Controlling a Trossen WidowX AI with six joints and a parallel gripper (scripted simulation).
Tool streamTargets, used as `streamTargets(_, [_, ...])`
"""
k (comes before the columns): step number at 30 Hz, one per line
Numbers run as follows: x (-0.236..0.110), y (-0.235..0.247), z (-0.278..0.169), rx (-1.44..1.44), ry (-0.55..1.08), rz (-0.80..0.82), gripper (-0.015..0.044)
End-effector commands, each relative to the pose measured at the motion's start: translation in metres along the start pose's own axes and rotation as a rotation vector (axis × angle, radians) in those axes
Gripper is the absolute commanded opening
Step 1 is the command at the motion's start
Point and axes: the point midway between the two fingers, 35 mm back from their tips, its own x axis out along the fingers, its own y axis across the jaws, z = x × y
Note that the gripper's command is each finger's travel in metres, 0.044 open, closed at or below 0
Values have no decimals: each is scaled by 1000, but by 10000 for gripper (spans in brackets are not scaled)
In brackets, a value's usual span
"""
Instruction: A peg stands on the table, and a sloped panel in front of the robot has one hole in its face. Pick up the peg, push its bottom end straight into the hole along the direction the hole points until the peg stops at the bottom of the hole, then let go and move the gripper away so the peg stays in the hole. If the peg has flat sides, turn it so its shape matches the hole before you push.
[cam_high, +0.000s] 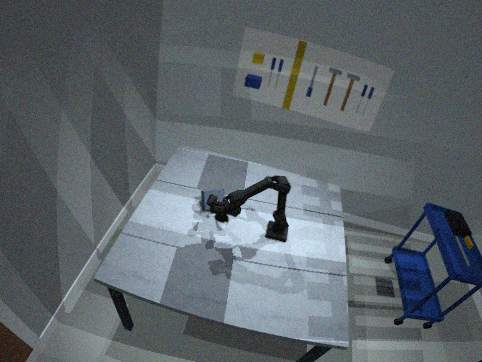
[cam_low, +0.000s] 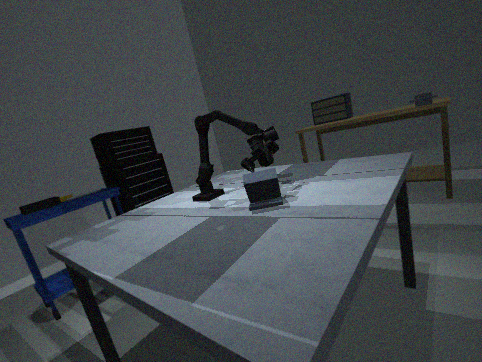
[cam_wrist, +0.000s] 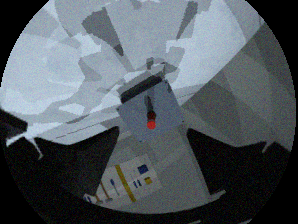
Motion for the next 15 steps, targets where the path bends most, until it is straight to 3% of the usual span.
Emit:
streamTargets(1, [-7,-1,0,4,3,-4,440])
streamTargets(15, [-28,1,1,1,5,-7,440])
